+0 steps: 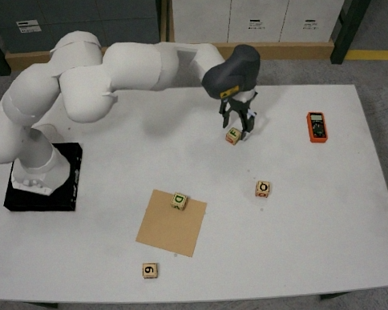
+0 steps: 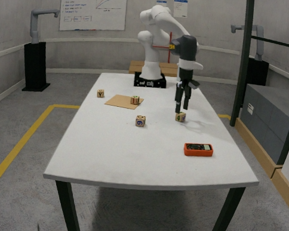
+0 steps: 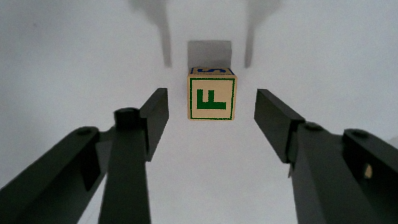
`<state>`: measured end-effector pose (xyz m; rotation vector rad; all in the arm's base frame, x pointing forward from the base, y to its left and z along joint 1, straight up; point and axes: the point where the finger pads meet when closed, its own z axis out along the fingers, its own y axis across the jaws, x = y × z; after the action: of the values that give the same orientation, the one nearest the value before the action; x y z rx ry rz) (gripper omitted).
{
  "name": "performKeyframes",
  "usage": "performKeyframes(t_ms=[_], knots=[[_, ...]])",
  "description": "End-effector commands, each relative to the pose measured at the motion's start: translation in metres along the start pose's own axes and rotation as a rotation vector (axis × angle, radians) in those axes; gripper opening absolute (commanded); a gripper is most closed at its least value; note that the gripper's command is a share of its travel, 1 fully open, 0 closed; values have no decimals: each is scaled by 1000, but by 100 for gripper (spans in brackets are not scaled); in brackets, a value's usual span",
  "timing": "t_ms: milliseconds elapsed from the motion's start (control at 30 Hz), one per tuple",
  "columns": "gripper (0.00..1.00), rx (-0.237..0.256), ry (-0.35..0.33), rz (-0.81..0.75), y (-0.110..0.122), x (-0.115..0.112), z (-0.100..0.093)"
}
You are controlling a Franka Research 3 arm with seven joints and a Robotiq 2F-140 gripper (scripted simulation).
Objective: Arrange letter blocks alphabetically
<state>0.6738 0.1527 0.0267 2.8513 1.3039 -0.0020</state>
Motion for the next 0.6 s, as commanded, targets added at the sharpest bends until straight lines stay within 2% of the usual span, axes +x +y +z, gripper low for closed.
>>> performKeyframes(t_ms=[0, 567], knots=[[55, -2, 1, 4, 1, 1, 5], [55, -2, 1, 4, 1, 1, 47]])
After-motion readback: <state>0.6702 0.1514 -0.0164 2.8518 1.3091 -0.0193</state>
